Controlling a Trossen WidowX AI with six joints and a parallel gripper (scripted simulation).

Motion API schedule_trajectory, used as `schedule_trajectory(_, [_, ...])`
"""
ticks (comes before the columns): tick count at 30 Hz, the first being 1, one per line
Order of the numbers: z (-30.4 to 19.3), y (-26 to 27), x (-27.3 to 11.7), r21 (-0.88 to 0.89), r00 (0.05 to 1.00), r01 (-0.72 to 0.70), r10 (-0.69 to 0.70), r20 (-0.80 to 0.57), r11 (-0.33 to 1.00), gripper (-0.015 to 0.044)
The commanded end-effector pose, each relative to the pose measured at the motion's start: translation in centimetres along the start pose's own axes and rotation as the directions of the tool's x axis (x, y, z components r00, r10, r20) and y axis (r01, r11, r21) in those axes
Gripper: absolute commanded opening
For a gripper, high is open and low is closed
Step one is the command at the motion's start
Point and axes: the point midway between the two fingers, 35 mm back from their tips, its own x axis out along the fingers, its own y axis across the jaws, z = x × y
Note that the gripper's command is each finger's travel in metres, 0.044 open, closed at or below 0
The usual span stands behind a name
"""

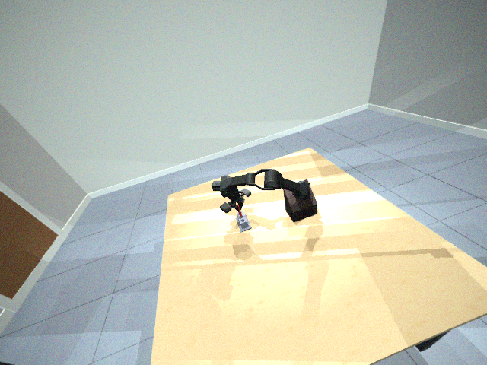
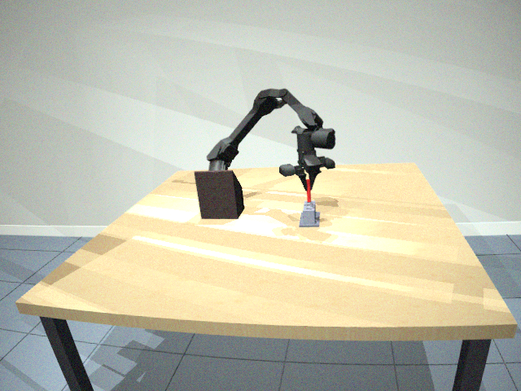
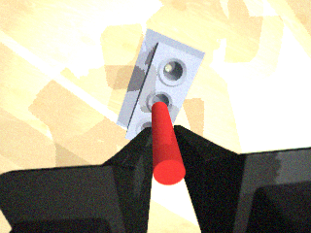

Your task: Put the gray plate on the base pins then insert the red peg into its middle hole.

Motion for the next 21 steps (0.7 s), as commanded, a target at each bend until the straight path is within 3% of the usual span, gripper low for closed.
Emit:
schedule_trajectory(1, [0.16, -0.05, -0.09, -0.003, 1.0, 0.004, -0.003, 0.004, 1.0, 0.0])
schedule_trajectory(21, [0.1, 0.01, -0.04, -0.001, 1.0, -0.001, 0.001, 0.001, 1.0, 0.0])
